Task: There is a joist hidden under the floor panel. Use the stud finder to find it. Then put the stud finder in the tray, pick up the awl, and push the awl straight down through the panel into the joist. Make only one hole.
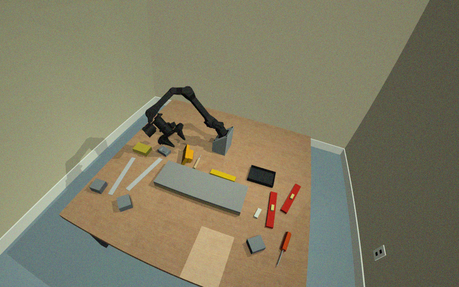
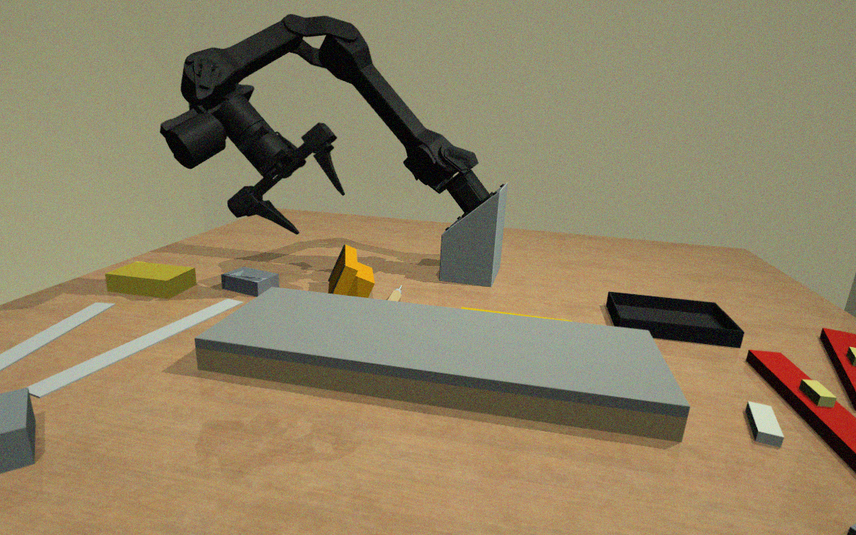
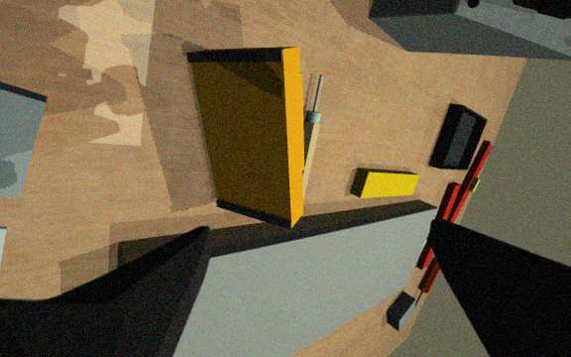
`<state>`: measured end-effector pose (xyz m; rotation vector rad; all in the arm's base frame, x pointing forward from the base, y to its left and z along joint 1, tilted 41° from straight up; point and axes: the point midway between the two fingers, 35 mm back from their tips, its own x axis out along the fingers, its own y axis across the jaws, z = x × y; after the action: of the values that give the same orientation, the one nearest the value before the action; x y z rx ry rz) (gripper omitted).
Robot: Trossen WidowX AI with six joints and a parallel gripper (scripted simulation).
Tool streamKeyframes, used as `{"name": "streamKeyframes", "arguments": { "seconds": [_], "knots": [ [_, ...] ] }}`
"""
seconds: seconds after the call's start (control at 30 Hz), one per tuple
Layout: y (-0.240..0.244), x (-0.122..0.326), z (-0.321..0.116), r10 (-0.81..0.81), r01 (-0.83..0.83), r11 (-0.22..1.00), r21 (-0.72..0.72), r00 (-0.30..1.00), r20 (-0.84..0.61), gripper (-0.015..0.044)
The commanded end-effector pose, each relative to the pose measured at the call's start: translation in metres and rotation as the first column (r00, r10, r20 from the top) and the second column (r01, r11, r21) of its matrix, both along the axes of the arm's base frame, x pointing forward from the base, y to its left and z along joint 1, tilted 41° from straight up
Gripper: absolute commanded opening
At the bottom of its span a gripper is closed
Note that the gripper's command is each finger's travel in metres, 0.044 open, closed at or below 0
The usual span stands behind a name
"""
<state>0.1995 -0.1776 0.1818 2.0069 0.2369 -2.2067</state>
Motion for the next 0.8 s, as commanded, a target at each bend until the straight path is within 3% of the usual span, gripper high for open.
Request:
{"name": "streamKeyframes", "arguments": {
  "seconds": [0.0, 0.47, 0.6, 0.77],
  "knots": [
    [-0.001, 0.001, -0.004, 0.004, -0.004, 1.000, 0.007, 1.000, -0.010, 0.0440],
    [0.000, 0.000, -0.005, 0.019, -0.019, 1.000, 0.002, 1.000, -0.012, 0.0440],
    [0.005, -0.001, -0.026, 0.316, -0.323, 0.942, -0.088, 0.945, -0.087, 0.0440],
    [0.013, -0.005, -0.055, 0.662, -0.709, 0.690, -0.147, 0.700, -0.269, 0.0440]
  ]
}}
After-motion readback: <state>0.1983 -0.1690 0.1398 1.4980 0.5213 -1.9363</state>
